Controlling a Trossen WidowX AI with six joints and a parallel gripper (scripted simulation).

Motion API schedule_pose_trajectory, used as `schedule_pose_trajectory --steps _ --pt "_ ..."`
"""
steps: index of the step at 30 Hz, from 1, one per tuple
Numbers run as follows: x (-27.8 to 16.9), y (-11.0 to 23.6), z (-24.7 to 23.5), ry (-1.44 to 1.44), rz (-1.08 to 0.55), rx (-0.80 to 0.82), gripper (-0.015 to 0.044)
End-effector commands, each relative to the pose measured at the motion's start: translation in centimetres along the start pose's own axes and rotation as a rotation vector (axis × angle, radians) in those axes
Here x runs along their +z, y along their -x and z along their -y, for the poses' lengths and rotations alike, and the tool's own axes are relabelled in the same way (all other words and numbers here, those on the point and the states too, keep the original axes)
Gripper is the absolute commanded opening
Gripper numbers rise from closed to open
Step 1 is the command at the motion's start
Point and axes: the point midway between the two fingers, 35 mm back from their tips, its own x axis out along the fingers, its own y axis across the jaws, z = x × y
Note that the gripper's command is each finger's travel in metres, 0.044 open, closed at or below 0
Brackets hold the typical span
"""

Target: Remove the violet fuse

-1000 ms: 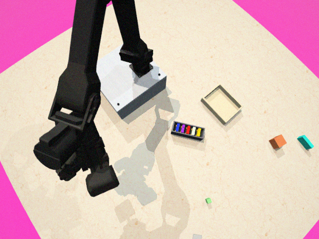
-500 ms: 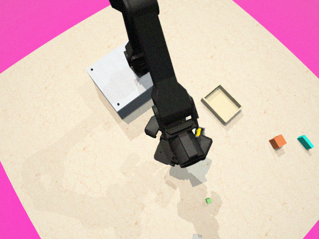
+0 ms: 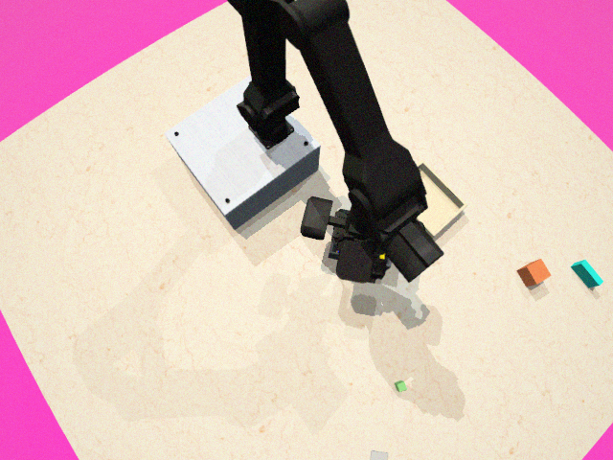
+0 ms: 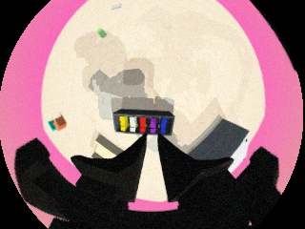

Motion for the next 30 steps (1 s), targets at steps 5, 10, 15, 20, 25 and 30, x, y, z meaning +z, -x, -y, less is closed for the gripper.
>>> schedule_pose_trajectory --steps 5,10,15,20,25,30 --pt "0.0 -0.8 0.1 0.006 0.001 -0.005 0.0073" --pt "0.0 -1.3 0.1 0.006 0.001 -0.005 0.0073" --pt "0.0 -1.7 0.1 0.006 0.001 -0.005 0.0073" --pt "0.0 -2.2 0.2 0.006 0.001 -0.005 0.0073" --pt "0.0 -2.7 0.2 0.006 0.001 -0.005 0.0073" --pt "0.0 -3.0 0.2 0.006 0.001 -0.005 0.0073"
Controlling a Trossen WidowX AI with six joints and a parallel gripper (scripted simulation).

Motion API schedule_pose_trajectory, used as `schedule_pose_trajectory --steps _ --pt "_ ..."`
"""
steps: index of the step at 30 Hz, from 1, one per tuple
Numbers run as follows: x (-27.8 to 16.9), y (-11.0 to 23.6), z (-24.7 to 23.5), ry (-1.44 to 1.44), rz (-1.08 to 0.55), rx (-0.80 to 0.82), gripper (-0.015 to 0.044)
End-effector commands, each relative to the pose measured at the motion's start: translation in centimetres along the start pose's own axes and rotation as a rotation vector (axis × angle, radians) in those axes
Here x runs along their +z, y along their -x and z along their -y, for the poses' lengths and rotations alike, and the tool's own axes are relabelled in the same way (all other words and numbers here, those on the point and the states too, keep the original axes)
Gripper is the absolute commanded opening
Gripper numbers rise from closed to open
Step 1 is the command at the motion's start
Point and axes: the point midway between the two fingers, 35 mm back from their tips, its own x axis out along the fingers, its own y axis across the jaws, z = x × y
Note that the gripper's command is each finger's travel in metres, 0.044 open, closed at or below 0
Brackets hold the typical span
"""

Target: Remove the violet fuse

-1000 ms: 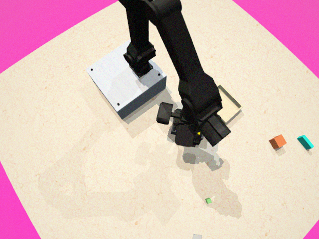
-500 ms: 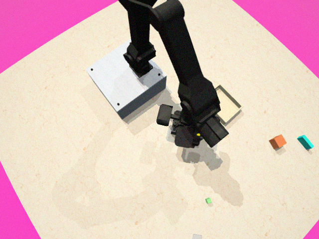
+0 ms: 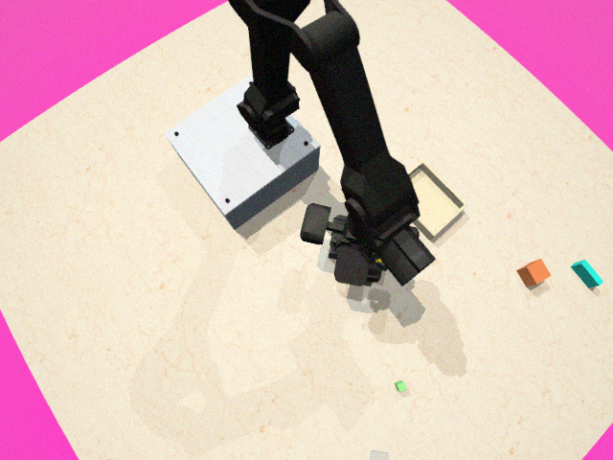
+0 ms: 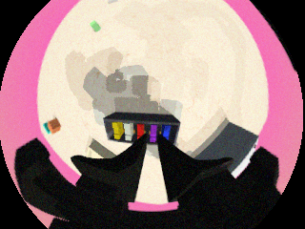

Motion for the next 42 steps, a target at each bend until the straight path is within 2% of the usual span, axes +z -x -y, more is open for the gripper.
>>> schedule_pose_trajectory --steps 1,27,38,42 --pt "0.0 -0.2 0.1 0.004 0.001 -0.005 0.0073" --pt "0.0 -1.2 0.1 0.004 0.001 -0.006 0.0073" --pt "-0.1 -1.1 0.1 0.0 -0.002 -0.003 0.0" --pt "-0.1 -1.1 0.1 0.0 -0.002 -0.003 0.0"
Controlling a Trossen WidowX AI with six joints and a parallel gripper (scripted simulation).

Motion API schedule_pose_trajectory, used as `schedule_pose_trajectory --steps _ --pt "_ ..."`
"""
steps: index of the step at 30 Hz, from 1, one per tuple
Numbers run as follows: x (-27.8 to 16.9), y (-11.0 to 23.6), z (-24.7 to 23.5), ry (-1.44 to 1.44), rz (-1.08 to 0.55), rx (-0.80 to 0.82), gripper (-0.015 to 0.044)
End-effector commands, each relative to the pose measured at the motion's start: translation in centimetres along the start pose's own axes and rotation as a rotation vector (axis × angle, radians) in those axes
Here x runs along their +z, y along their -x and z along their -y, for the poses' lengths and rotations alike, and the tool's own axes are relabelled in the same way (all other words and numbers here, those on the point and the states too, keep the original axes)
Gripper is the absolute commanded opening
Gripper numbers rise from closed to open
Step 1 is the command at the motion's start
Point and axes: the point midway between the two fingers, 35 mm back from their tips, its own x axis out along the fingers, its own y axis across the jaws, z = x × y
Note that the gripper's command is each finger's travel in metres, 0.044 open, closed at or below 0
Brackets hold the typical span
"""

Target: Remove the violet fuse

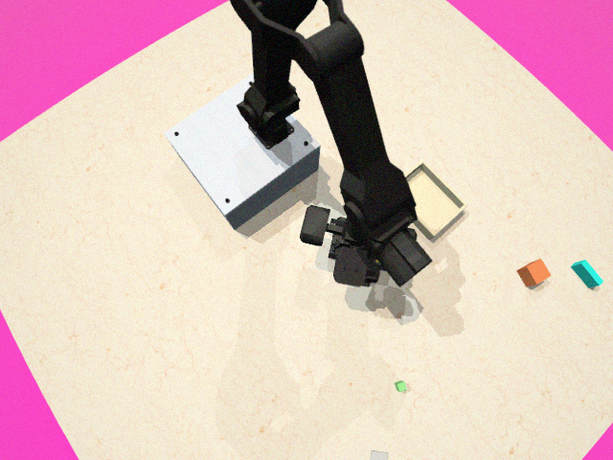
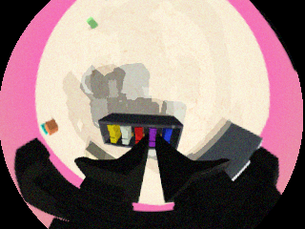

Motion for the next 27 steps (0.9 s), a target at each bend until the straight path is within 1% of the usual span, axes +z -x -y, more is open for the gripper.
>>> schedule_pose_trajectory --steps 1,27 --pt "0.0 0.1 0.0 0.0 0.0 0.0 0.0" --pt "0.1 1.3 -0.1 0.001 0.001 -0.001 0.0"
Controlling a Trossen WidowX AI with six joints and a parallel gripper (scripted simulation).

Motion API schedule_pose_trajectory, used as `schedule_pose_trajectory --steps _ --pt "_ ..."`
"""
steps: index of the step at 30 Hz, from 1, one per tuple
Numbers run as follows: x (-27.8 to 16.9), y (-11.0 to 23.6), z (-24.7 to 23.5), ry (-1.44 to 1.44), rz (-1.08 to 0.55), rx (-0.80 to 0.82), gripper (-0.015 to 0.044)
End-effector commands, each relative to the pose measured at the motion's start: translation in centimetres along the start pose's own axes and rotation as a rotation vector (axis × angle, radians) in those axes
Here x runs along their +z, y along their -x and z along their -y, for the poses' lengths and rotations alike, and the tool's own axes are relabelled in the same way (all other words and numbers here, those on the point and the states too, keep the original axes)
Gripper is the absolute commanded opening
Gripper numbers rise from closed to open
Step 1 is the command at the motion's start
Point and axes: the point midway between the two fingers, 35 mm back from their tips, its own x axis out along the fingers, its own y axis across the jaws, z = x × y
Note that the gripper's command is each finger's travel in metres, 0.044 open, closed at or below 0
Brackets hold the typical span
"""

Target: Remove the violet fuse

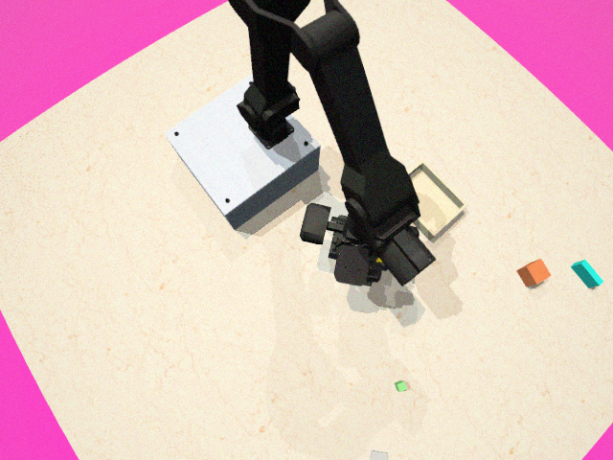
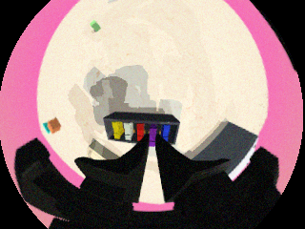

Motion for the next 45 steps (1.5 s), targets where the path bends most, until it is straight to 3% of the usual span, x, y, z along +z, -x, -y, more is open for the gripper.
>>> schedule_pose_trajectory --steps 1,45 --pt "0.0 0.2 0.0 0.0 0.001 -0.001 0.0" --pt "0.0 2.4 0.0 0.002 0.003 -0.002 0.0"
